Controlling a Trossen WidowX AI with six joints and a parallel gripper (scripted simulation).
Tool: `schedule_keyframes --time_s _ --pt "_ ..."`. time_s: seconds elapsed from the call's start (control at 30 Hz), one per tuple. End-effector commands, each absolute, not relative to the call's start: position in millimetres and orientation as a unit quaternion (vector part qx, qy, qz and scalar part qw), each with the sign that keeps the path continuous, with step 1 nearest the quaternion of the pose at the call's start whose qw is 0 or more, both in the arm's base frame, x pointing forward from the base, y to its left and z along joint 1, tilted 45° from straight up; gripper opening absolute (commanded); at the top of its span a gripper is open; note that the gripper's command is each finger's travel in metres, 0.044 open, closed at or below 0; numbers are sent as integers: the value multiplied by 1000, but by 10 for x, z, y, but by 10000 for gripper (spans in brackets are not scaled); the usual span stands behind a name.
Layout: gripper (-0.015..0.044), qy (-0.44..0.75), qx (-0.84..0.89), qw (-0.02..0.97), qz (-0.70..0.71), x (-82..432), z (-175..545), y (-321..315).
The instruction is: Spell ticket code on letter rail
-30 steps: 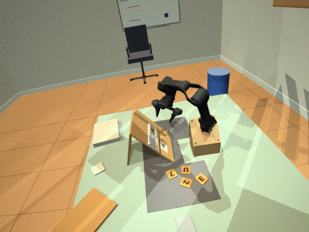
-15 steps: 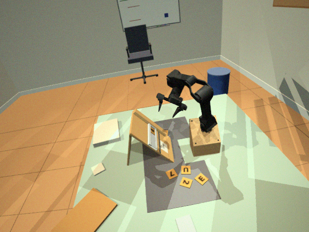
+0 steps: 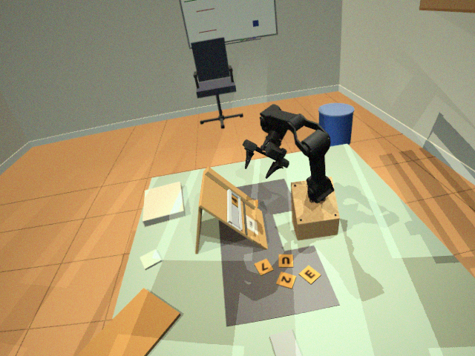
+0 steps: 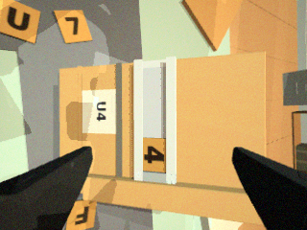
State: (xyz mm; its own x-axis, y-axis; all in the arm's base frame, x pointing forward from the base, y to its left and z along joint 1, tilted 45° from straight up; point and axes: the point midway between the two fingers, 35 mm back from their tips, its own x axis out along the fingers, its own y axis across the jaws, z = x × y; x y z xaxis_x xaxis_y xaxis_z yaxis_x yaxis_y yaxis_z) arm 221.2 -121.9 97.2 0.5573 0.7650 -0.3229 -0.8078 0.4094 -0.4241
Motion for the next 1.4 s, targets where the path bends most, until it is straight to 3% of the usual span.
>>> schedule_keyframes --time_s 0.0,0.13,0.63,1.17,1.37 --pt "440 36 -276 839 468 2210 979 -1212" --pt "340 74 -241 825 505 2263 933 -952" --pt "340 258 -227 690 636 2226 655 680" --pt "340 314 -225 666 638 1679 631 1788" --pt "340 314 -219 667 639 1608 658 1893"
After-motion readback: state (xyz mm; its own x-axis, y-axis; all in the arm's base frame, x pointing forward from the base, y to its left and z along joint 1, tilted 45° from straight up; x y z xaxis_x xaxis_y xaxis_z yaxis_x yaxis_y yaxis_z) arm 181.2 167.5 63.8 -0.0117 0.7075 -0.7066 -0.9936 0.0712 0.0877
